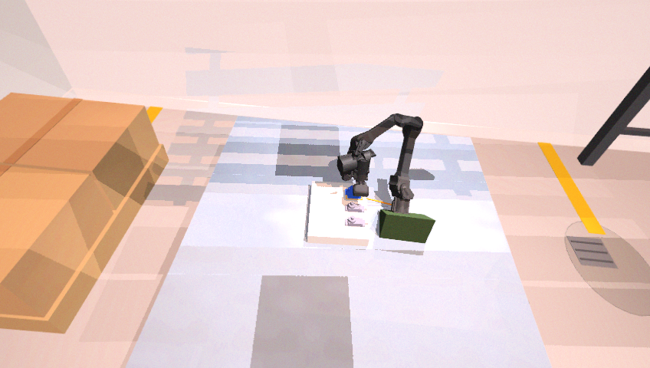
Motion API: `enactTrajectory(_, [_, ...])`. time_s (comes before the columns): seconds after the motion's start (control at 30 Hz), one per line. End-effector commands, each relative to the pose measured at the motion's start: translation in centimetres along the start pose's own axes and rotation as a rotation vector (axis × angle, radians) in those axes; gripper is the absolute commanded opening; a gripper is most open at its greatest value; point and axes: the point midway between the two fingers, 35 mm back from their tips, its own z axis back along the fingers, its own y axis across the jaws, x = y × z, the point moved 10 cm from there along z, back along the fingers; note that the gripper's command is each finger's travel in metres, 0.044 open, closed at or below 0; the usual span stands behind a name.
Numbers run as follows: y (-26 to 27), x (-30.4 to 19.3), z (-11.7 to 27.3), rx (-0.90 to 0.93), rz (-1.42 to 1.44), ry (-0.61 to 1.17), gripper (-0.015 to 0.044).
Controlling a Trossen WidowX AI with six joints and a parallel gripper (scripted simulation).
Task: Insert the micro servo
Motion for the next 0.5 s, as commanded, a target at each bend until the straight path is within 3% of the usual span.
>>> enactTrajectory(0.0, [0.0, 0.0, -0.3, -0.004, 0.003, -0.009, 0.0000])
enactTrajectory(0.47, [0.0, 0.0, -1.9, -0.004, 0.003, -0.009, 0.0000])
